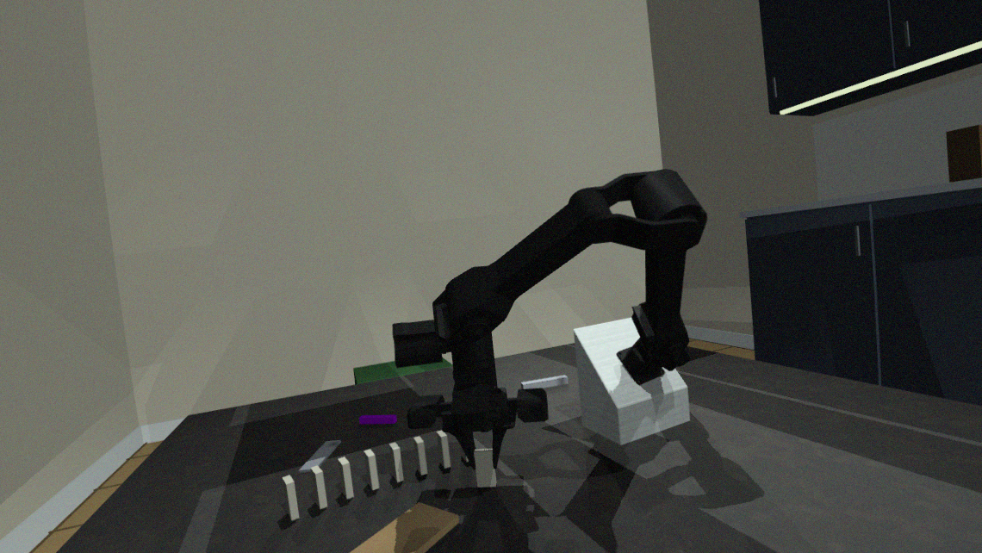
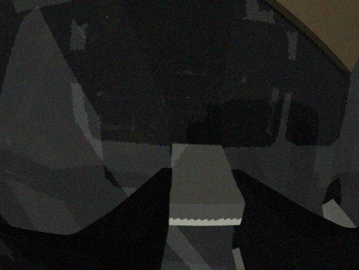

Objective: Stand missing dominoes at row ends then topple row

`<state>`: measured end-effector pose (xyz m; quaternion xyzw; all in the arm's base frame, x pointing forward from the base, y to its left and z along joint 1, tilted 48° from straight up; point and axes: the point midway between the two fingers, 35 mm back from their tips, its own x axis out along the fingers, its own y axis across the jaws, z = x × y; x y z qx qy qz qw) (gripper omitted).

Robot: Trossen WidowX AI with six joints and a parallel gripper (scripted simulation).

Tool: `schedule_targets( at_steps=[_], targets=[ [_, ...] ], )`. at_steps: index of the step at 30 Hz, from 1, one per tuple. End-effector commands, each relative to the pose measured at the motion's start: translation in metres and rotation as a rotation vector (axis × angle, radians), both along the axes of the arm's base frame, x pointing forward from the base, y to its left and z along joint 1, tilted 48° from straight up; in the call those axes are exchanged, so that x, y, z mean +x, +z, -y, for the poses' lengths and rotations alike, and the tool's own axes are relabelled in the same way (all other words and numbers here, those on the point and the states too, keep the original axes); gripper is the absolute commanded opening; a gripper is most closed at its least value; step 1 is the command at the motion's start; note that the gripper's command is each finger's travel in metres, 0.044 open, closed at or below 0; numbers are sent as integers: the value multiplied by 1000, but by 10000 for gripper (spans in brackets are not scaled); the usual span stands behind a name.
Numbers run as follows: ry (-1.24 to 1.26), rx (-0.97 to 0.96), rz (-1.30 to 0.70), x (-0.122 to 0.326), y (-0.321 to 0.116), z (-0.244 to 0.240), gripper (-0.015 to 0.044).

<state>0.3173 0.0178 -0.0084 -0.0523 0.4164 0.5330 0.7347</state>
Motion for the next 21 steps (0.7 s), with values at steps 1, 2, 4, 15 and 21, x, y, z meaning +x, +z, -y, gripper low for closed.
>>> schedule_targets(
  at_steps=[1,2,4,15,21],
  targets=[
    [-3,3,-1,0,0,0,107],
    [-12,3,0,1,1,1,107],
    [-63,-4,4,4,6,12,107],
    [-8,-10,-3,-9,82,95,107],
    [0,-5,-2,-12,90,101,107]
  ],
)
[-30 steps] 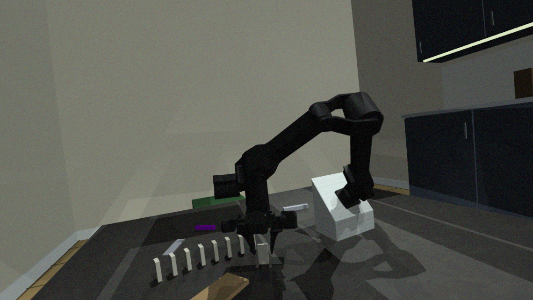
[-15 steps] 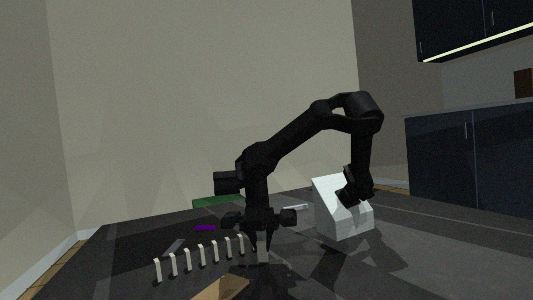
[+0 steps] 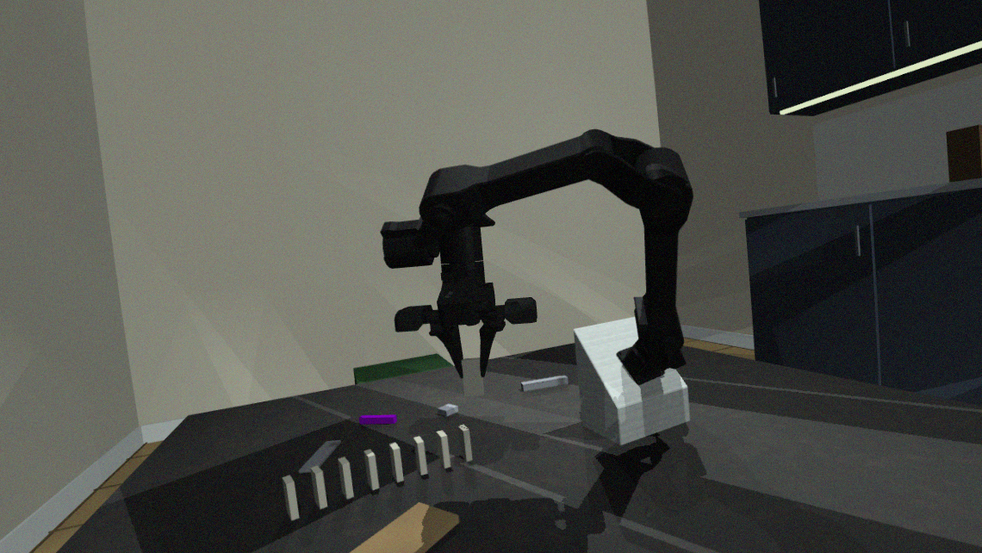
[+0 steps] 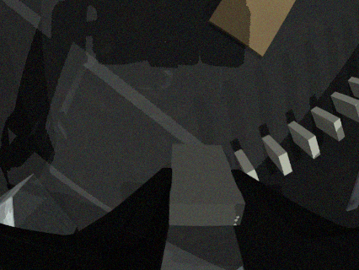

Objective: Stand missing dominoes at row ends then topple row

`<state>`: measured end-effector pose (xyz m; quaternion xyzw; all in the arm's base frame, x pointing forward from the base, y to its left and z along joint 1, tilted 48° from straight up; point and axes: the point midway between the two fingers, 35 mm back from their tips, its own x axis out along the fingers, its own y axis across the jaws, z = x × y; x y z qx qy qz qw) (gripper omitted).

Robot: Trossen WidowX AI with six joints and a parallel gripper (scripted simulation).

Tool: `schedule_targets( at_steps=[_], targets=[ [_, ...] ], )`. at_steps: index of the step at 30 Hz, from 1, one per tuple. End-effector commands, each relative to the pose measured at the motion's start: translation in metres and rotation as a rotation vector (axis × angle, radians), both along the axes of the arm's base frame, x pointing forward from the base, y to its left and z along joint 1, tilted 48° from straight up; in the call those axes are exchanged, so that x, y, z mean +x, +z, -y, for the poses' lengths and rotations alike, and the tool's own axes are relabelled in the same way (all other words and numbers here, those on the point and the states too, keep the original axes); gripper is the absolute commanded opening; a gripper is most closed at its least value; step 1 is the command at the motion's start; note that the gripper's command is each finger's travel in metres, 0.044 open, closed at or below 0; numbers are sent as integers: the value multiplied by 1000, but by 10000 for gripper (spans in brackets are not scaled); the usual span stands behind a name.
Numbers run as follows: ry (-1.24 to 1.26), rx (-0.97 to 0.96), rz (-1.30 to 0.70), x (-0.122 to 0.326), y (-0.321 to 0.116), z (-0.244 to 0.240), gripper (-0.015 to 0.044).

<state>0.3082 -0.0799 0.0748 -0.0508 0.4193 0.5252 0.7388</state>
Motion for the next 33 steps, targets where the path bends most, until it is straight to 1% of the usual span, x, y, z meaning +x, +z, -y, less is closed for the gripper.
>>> schedule_targets(
  at_steps=[1,3,9,11,23,33],
  targets=[
    [5,3,-14,-3,5,5,107],
    [-96,13,-123,-9,-5,14,107],
    [-581,76,-648,-43,-53,55,107],
    [-679,92,-756,-51,-63,62,107],
    [-692,94,-769,-52,-65,62,107],
    [-696,90,-767,-41,-103,26,107]
  ],
)
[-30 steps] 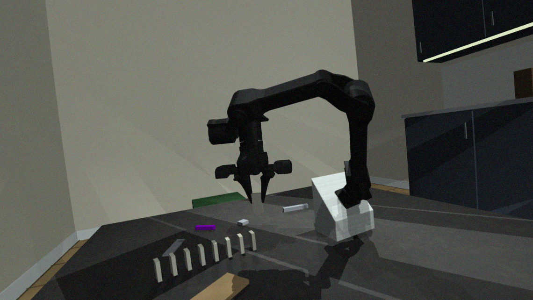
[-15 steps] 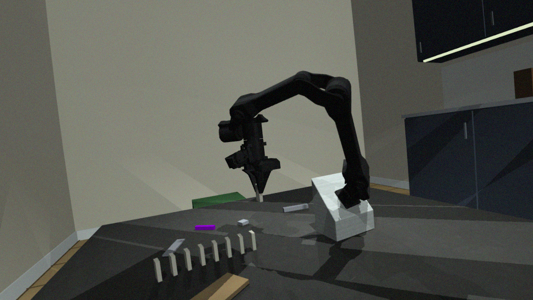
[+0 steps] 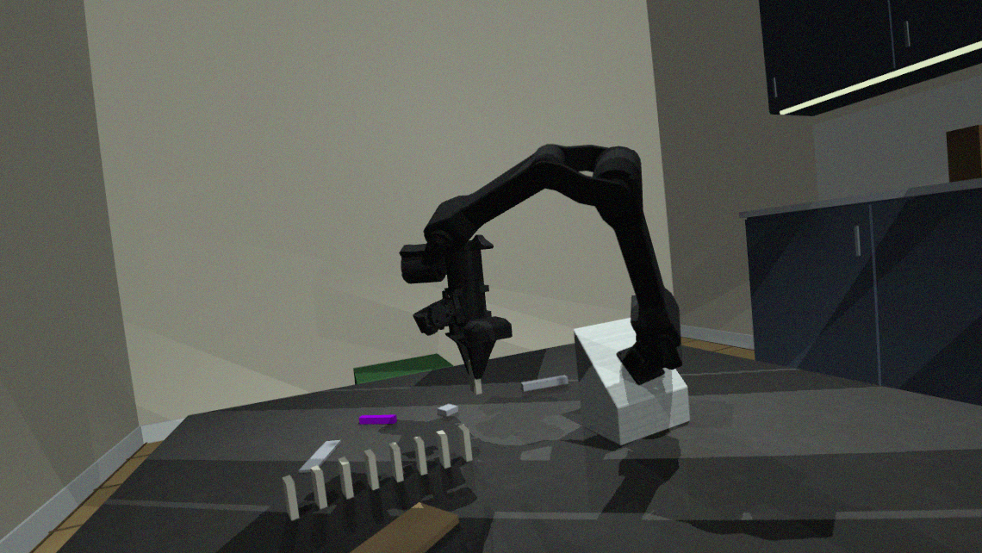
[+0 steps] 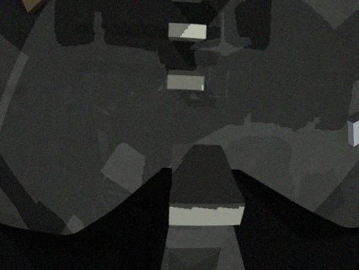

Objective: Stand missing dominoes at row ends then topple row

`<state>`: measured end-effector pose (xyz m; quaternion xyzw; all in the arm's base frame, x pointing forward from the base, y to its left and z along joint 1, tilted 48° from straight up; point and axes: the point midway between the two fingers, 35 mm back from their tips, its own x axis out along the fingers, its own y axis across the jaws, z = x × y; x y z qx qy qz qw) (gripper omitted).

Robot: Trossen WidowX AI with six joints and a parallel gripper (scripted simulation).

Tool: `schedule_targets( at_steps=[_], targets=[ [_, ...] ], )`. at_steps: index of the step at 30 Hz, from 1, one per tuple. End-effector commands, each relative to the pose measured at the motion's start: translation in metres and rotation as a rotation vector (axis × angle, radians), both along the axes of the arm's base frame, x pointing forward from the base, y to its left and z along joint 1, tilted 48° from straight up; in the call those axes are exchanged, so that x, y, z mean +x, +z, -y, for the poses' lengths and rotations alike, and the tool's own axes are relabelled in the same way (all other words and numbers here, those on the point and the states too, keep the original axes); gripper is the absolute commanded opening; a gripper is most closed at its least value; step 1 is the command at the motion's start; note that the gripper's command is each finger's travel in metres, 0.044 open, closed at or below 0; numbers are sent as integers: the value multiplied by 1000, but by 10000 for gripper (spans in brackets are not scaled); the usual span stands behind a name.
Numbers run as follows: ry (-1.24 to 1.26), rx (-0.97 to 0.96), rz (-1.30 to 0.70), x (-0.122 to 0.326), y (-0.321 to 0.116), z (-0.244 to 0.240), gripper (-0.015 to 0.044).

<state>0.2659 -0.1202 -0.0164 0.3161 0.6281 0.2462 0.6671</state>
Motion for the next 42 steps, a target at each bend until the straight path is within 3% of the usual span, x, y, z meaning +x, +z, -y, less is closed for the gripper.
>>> schedule_targets(
  at_steps=[1,14,27,39,42],
  targets=[
    [-2,6,-6,2,-16,-18,107],
    [1,17,-4,2,-59,-73,107],
    [1,18,-4,2,-60,-75,107],
    [1,18,-4,2,-60,-75,422],
    [1,18,-4,2,-60,-75,440]
  ],
)
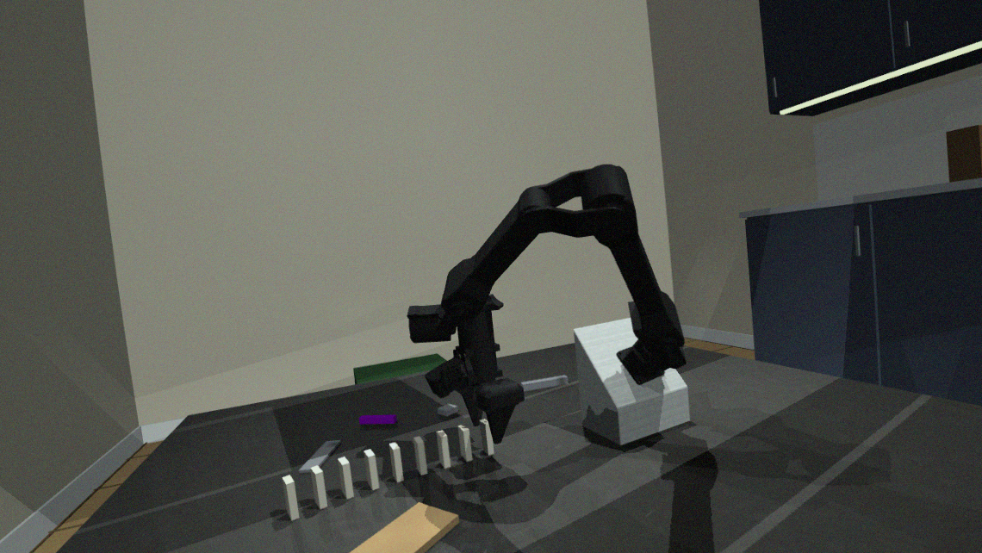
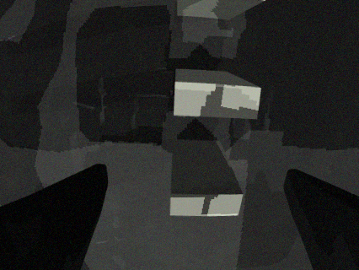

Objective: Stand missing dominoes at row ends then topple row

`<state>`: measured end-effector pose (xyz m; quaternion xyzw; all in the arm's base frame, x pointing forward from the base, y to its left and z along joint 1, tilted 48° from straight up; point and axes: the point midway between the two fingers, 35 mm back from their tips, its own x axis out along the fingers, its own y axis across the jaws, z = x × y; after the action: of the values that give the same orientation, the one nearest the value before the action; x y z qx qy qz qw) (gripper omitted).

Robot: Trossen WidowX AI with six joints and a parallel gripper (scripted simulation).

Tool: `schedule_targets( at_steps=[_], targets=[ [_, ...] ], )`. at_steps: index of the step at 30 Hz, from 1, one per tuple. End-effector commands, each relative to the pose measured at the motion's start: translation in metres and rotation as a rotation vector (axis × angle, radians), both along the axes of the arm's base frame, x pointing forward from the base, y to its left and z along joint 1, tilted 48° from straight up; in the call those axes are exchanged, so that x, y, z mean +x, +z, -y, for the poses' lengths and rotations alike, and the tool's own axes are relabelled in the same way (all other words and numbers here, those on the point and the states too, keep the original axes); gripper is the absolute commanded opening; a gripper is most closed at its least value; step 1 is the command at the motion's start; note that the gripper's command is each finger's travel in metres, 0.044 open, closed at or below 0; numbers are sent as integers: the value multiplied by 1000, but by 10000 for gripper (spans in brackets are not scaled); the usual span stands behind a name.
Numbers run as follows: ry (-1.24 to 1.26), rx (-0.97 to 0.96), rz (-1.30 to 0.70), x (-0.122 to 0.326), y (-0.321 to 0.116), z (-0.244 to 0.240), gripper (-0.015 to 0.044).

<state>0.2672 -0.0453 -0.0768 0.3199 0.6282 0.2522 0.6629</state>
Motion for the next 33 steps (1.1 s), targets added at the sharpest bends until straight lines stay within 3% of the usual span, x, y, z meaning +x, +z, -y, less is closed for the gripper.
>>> schedule_targets(
  at_steps=[1,9,16,19,33],
  targets=[
    [-4,2,-1,1,1,2,440],
    [-1,-7,-3,-8,79,90,440],
    [0,-5,-3,-11,87,97,440],
    [-90,6,-101,-13,83,94,361],
    [-970,119,-1061,-39,46,53,0]
  ],
)
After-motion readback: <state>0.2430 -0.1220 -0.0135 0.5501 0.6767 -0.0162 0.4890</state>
